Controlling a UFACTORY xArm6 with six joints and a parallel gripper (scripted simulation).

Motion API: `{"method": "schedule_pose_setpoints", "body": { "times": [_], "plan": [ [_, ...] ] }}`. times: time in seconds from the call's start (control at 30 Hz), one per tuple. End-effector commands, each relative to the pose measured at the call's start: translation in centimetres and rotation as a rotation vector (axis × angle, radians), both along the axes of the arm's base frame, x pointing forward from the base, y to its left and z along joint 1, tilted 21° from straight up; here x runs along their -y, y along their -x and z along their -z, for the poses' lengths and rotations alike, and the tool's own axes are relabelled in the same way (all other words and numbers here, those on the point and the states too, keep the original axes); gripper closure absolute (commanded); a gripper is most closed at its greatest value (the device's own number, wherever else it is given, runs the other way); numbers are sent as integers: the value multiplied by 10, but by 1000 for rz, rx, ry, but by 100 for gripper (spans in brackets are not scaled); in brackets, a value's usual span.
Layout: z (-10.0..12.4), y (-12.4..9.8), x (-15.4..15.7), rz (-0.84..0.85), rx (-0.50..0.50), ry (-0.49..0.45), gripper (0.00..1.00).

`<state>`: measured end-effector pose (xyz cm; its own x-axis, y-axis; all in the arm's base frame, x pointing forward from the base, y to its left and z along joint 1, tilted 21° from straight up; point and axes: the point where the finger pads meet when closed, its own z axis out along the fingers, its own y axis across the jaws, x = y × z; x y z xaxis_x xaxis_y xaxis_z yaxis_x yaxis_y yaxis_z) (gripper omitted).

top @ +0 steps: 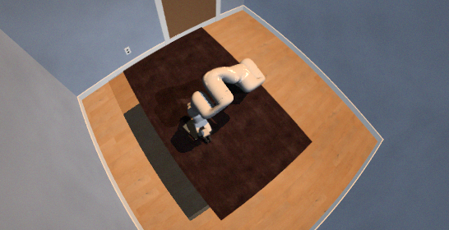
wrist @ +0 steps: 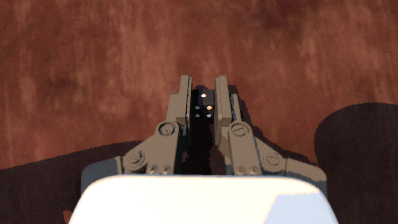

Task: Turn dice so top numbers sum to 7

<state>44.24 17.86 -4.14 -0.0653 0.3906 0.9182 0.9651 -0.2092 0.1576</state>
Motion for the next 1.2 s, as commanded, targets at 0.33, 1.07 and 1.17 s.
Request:
{"method": "schedule_pose_setpoints", "body": {
  "times": [0.33, 1.07, 1.17],
  "plan": [
    [-1, -1, 0, 0, 2, 0, 89],
    [-1, -1, 0, 0, 2, 0, 69],
    [-1, -1, 0, 0, 2, 0, 69]
  ]
}}
